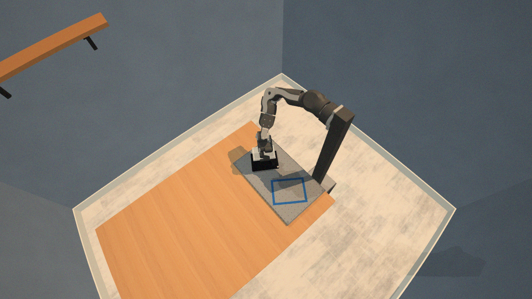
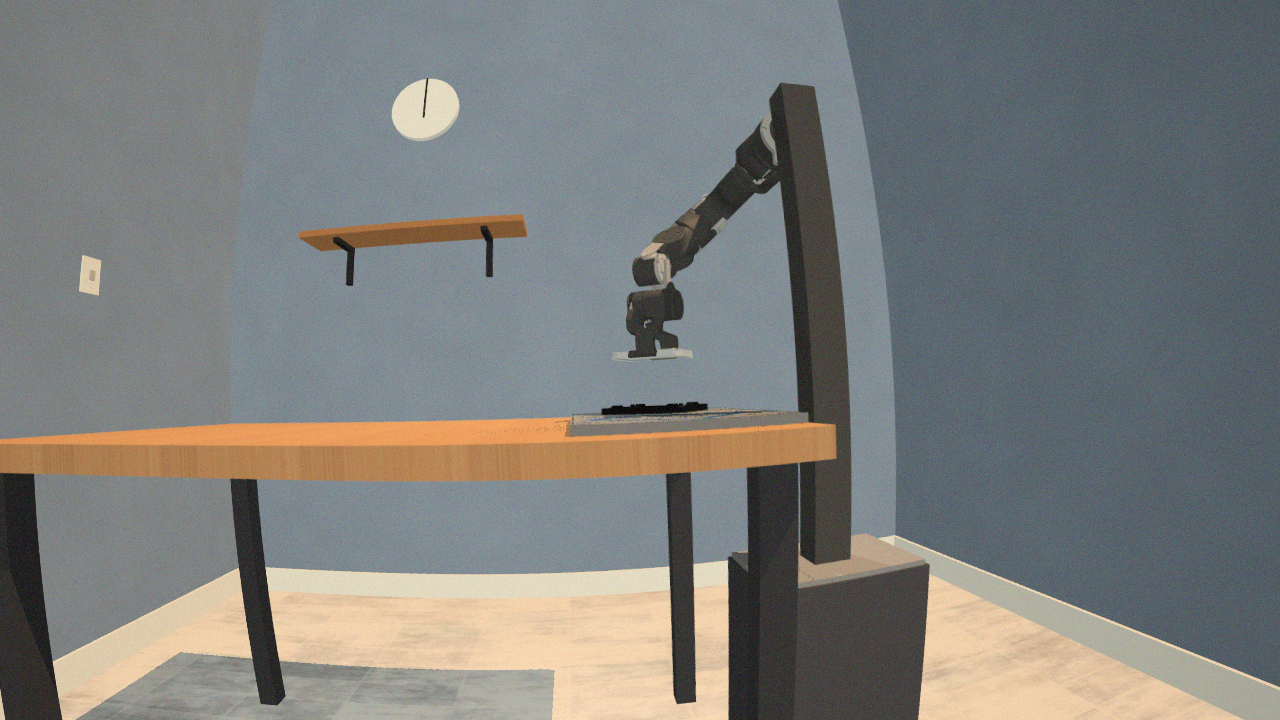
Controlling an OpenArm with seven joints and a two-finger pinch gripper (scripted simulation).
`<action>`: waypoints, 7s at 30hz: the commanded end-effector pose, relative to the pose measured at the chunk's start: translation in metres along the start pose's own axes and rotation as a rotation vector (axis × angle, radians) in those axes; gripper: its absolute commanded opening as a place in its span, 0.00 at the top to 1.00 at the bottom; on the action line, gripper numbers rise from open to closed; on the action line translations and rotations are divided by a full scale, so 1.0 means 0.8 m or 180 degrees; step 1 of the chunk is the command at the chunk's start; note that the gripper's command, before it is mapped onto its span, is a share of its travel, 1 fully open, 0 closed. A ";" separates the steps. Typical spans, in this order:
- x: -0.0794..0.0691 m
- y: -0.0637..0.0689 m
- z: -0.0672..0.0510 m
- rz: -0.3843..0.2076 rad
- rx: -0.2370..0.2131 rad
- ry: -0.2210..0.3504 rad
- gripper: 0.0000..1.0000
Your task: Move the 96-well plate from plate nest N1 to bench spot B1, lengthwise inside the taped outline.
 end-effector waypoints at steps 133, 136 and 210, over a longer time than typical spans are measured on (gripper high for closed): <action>0.282 -0.022 -0.127 -0.0012 0.0029 -0.0156 1.00; 0.288 -0.023 -0.130 -0.0024 0.0028 -0.0158 1.00; 0.273 -0.100 -0.125 -0.0018 0.0035 -0.0150 1.00</action>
Point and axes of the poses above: the point where the finger pads meet when closed, its own y axis back along the fingers, its own x axis across the jaws, z = x × y, the point moved 9 cm from there along y, back along the fingers, and after that the axes turned 4 degrees about y, right-handed, at the moved point
